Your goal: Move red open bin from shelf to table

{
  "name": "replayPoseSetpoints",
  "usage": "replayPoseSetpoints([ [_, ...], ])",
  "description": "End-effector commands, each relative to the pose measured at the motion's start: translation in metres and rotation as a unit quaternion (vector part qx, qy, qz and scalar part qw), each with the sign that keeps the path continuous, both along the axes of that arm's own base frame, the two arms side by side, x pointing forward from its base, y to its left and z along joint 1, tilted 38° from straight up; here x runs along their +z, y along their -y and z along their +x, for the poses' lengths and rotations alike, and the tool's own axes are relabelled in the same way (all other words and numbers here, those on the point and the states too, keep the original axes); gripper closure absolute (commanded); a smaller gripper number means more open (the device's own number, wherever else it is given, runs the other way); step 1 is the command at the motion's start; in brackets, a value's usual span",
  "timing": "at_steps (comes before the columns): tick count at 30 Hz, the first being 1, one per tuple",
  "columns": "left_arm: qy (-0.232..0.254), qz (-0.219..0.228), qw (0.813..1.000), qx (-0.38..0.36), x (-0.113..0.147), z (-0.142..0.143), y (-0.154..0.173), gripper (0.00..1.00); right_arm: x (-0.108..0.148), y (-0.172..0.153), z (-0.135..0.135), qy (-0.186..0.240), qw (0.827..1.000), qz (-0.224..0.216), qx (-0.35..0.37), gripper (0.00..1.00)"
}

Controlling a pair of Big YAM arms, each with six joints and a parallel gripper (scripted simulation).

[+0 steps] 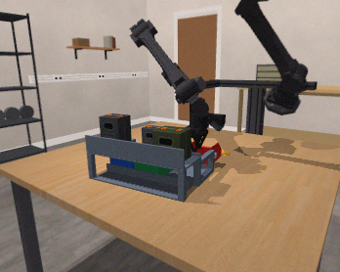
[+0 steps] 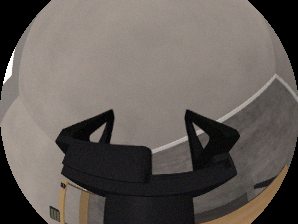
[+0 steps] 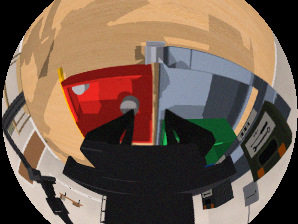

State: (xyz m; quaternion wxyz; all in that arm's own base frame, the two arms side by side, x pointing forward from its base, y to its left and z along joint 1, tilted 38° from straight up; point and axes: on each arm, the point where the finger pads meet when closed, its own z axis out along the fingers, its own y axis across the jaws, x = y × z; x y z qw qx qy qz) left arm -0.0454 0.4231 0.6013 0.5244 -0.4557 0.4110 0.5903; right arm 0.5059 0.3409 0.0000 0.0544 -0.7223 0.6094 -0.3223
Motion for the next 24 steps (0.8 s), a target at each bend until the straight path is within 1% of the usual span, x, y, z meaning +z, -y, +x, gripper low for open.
replayPoseSetpoints([
  [1, 0.001, 0.026, 1.000, 0.003, 0.037, -0.003, 0.014, 0.00, 0.040, -0.028, -0.001, 0.024, 0.999, 0.022, 0.009, 0.57],
  [3, 0.001, 0.026, 1.000, 0.003, 0.037, -0.003, 0.014, 0.00, 0.040, -0.028, -0.001, 0.024, 0.999, 0.022, 0.009, 0.57],
  [18, 0.001, 0.026, 1.000, 0.003, 0.037, -0.003, 0.014, 0.00, 0.069, -0.039, -0.022, 0.024, 0.999, 0.023, 0.009, 0.57],
  [24, 0.001, 0.026, 1.000, 0.003, 0.037, -0.003, 0.014, 0.00, 0.076, -0.041, -0.026, 0.024, 0.999, 0.024, 0.009, 0.57],
])
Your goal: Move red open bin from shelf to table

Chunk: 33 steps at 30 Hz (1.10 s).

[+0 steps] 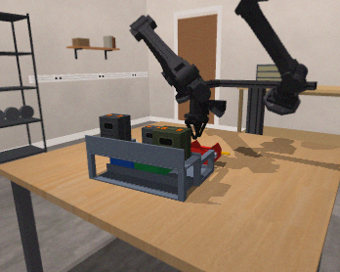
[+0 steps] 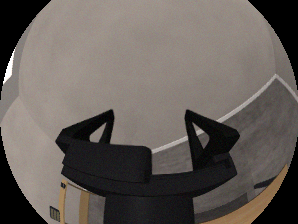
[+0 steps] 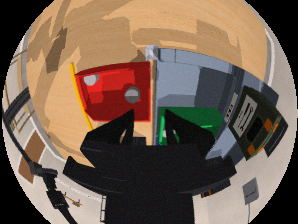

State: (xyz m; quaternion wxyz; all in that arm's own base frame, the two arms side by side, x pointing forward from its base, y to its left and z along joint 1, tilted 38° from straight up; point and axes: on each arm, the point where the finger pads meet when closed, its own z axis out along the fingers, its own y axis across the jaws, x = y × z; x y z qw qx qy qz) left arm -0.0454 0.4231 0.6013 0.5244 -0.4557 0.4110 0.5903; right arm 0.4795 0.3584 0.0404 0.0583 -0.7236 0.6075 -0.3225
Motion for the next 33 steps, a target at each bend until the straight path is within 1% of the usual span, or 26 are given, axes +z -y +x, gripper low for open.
replayPoseSetpoints([
  [1, 0.001, 0.026, 1.000, 0.003, 0.037, -0.003, 0.014, 0.00, 0.037, -0.024, -0.001, 0.022, 1.000, 0.022, 0.006, 0.57],
  [11, 0.001, 0.026, 1.000, 0.003, 0.037, -0.003, 0.014, 0.00, 0.047, -0.028, -0.008, 0.021, 1.000, 0.023, 0.006, 0.57],
  [13, 0.001, 0.026, 1.000, 0.003, 0.037, -0.003, 0.014, 0.00, 0.047, -0.028, -0.008, 0.021, 1.000, 0.023, 0.006, 0.57],
  [14, 0.001, 0.026, 1.000, 0.003, 0.037, -0.003, 0.014, 0.00, 0.047, -0.023, -0.004, 0.021, 1.000, 0.022, 0.000, 0.57],
  [33, 0.001, 0.026, 1.000, 0.003, 0.037, -0.003, 0.014, 0.00, 0.050, -0.028, -0.009, 0.021, 1.000, 0.022, 0.007, 0.57],
])
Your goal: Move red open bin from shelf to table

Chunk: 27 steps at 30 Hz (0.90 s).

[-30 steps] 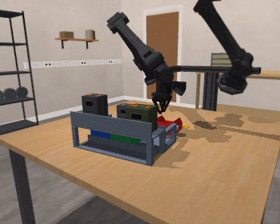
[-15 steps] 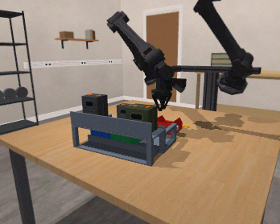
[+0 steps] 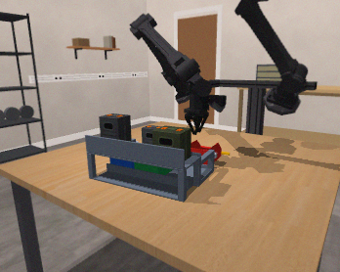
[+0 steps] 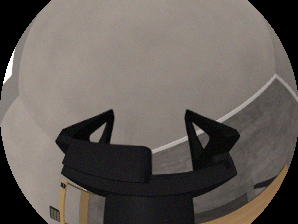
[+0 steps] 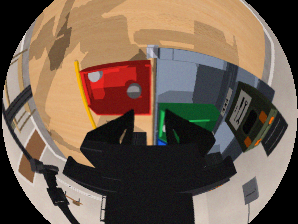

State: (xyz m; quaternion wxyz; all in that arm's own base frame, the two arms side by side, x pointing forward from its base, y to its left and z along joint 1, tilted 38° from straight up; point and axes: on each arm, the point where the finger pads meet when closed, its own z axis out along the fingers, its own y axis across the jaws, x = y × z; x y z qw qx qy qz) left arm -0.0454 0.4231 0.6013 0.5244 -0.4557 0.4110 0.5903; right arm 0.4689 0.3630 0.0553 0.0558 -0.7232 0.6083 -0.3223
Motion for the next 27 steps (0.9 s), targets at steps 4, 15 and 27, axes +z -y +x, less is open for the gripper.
replayPoseSetpoints([
  [4, 0.001, 0.026, 1.000, 0.003, 0.0375, -0.0030, 0.0141, 0.00, 0.0360, -0.0247, 0.0007, 0.023, 0.999, 0.023, 0.010, 0.57],
  [15, 0.001, 0.026, 1.000, 0.003, 0.0375, -0.0030, 0.0141, 0.00, 0.0372, -0.0247, 0.0012, 0.023, 0.999, 0.023, 0.010, 1.00],
  [27, 0.001, 0.026, 1.000, 0.003, 0.0375, -0.0030, 0.0141, 0.00, 0.0381, -0.0256, 0.0012, 0.024, 0.999, 0.024, 0.010, 1.00],
])
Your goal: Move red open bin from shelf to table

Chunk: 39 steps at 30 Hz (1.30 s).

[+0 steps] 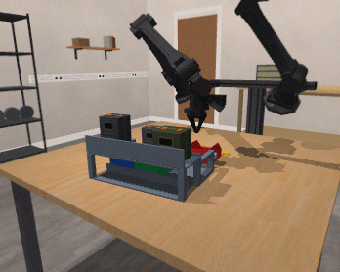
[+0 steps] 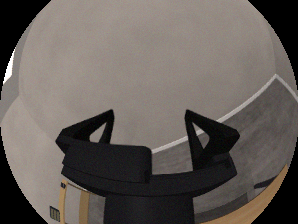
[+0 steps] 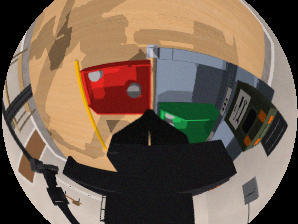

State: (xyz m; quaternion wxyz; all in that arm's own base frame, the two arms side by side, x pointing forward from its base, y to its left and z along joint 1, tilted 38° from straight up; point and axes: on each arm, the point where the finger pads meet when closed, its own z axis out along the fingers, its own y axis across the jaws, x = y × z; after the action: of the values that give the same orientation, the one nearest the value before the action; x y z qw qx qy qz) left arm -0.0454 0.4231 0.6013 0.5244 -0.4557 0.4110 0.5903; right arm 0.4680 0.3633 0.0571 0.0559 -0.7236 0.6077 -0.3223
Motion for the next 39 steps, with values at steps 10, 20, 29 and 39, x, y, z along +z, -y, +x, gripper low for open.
replayPoseSetpoints([
  [10, 0.001, 0.026, 1.000, 0.003, 0.037, -0.003, 0.014, 0.00, 0.036, -0.025, 0.002, 0.023, 0.999, 0.024, 0.010, 1.00],
  [20, 0.001, 0.026, 1.000, 0.003, 0.037, -0.003, 0.014, 0.00, 0.034, -0.024, 0.001, 0.022, 0.999, 0.022, 0.010, 1.00],
  [29, 0.001, 0.026, 1.000, 0.003, 0.037, -0.003, 0.014, 0.00, 0.028, -0.019, -0.003, 0.016, 1.000, 0.016, 0.010, 1.00],
  [39, 0.001, 0.026, 1.000, 0.003, 0.037, -0.003, 0.014, 0.00, 0.021, -0.015, -0.007, 0.011, 1.000, 0.010, 0.010, 1.00],
])
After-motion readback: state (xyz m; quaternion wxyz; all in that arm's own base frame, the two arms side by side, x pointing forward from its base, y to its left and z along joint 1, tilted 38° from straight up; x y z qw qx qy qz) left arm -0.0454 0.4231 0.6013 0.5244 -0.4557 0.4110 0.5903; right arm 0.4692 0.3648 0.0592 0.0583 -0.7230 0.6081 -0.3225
